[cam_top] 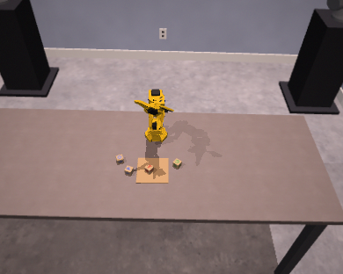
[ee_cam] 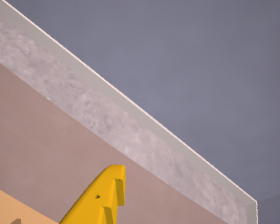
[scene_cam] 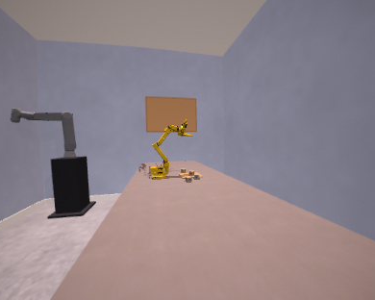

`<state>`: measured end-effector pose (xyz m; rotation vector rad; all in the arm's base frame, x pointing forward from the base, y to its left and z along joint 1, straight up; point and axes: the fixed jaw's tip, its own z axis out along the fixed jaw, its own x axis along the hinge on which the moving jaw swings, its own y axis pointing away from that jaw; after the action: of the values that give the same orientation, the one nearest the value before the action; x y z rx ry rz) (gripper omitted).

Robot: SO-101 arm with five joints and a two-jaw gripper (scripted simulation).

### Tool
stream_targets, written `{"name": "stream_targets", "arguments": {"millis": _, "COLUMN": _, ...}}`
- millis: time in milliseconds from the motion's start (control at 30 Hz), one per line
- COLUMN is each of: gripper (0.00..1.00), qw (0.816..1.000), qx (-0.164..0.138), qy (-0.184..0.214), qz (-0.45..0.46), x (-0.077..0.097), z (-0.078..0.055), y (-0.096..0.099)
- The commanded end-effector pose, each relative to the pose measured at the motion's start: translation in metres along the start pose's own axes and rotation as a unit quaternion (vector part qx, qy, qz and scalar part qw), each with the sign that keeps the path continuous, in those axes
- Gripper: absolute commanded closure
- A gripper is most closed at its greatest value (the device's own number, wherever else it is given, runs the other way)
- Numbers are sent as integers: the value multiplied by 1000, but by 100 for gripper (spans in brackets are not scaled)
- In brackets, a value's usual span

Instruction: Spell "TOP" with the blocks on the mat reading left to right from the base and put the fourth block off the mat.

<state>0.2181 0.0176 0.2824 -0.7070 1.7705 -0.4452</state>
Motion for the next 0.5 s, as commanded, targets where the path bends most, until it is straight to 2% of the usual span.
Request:
{"name": "stream_targets", "arguments": {"millis": 0, "gripper": 0, "qw": 999, "qx": 26, "qy": -31, "qz": 1, "x": -10, "z": -12, "y": -9}}
{"name": "stream_targets", "arguments": {"millis": 133, "gripper": 0, "qw": 999, "qx": 30, "qy": -36, "qz": 1, "x": -12, "z": -15, "y": -10}}
{"name": "stream_targets", "arguments": {"millis": 367, "gripper": 0, "qw": 996, "qx": 55, "qy": -64, "qz": 1, "x": -18, "z": -33, "y": -15}}
{"name": "stream_targets", "arguments": {"millis": 467, "gripper": 0, "qw": 996, "qx": 58, "qy": -69, "qz": 1, "x": -18, "z": -35, "y": -16}}
